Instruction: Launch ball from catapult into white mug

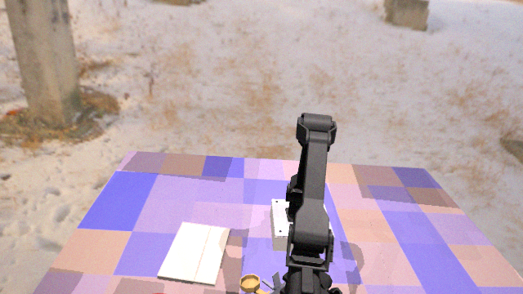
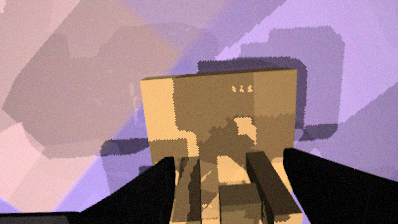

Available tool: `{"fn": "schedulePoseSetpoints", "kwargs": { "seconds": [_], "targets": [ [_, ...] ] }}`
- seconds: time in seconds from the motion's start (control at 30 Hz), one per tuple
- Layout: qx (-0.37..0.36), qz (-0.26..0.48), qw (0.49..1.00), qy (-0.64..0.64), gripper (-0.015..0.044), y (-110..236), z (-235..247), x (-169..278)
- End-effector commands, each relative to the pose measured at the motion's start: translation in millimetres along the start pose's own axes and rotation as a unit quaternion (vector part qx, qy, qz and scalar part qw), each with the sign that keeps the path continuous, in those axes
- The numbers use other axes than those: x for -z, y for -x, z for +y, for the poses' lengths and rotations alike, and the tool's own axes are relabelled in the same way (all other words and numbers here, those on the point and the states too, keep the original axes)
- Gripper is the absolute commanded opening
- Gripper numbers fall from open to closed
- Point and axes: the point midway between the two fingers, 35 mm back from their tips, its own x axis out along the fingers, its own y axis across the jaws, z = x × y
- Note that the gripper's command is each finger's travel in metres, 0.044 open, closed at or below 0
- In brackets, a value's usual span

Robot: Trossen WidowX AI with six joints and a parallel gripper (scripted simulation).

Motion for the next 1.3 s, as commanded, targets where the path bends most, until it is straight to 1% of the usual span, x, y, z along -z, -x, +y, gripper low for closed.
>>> {"fn": "schedulePoseSetpoints", "kwargs": {
  "seconds": [0.0,0.23,0.3,0.37,0.4,0.57,0.9,1.27],
  "targets": [
    [0.0,0.0,1.0,0.0,0.0177,0,0,0],
    [0.0,0.0,1.0,0.0,0.0131,0,0,0],
    [0.0,0.0,1.0,0.0,0.0078,11,-1,-1],
    [-0.001,-0.001,1.0,0.0,0.0026,39,0,-1],
    [-0.002,-0.001,1.0,0.0,0.0,47,0,-1],
    [-0.002,-0.001,1.0,-0.012,0.0,50,0,-1],
    [-0.002,0.001,0.984,-0.177,0.0,49,-1,0],
    [-0.001,0.002,0.934,-0.357,0.0,48,-8,2]
  ]
}}
